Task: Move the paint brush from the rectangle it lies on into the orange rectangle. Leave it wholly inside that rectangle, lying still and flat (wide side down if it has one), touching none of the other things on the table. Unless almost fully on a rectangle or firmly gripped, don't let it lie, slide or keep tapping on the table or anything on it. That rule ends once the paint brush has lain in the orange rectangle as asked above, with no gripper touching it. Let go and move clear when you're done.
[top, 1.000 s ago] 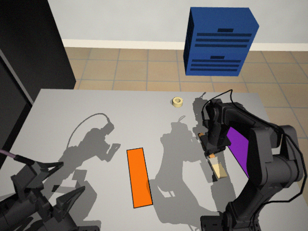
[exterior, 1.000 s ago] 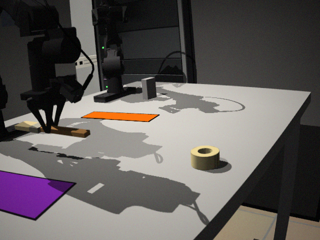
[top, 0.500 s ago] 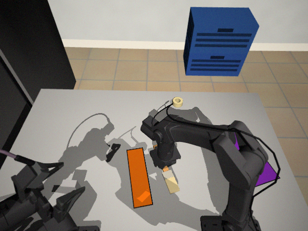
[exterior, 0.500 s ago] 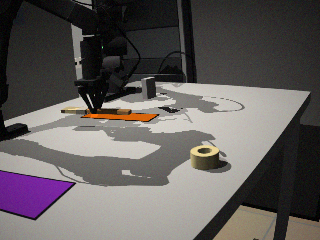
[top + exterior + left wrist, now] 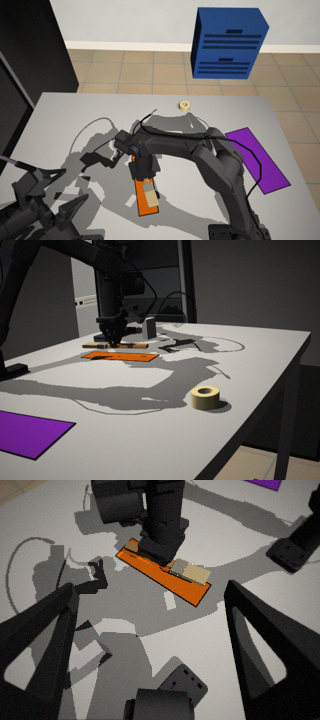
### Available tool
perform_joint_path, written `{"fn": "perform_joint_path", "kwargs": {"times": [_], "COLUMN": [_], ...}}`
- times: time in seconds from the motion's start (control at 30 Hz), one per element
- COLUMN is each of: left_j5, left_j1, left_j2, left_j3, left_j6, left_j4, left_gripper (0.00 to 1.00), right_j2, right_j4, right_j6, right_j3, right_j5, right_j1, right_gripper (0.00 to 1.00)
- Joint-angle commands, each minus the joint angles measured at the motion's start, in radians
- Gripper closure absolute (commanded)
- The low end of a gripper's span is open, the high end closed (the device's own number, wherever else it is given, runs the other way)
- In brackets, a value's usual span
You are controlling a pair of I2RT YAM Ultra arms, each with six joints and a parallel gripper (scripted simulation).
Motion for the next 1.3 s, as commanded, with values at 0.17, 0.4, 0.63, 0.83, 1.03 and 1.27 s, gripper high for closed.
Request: {"fn": "perform_joint_path", "kwargs": {"times": [0.17, 0.4, 0.63, 0.83, 1.03, 1.27], "left_j5": [0.010, 0.010, 0.009, 0.009, 0.009, 0.009], "left_j1": [0.010, 0.010, 0.004, 0.004, 0.004, 0.004], "left_j2": [-0.018, -0.018, -0.008, -0.008, -0.008, -0.008], "left_j3": [0.004, 0.004, 0.004, 0.004, 0.004, 0.004], "left_j6": [0.006, 0.006, 0.005, 0.005, 0.005, 0.005], "left_j4": [0.003, 0.003, 0.004, 0.004, 0.004, 0.004], "left_gripper": [0.00, 0.00, 0.00, 0.00, 0.00, 0.00], "right_j2": [-0.012, -0.010, -0.009, 0.022, 0.026, 0.035], "right_j4": [-0.028, -0.032, -0.020, -0.072, -0.018, 0.025], "right_j6": [0.152, 0.145, 0.145, 0.141, 0.141, 0.141], "right_j3": [0.049, 0.053, 0.043, 0.120, 0.086, 0.034], "right_j5": [0.004, 0.007, 0.007, 0.007, 0.007, 0.007], "right_j1": [0.001, 0.001, 0.004, -0.006, -0.007, -0.006], "right_gripper": [0.84, 0.84, 0.84, 0.84, 0.84, 0.84]}}
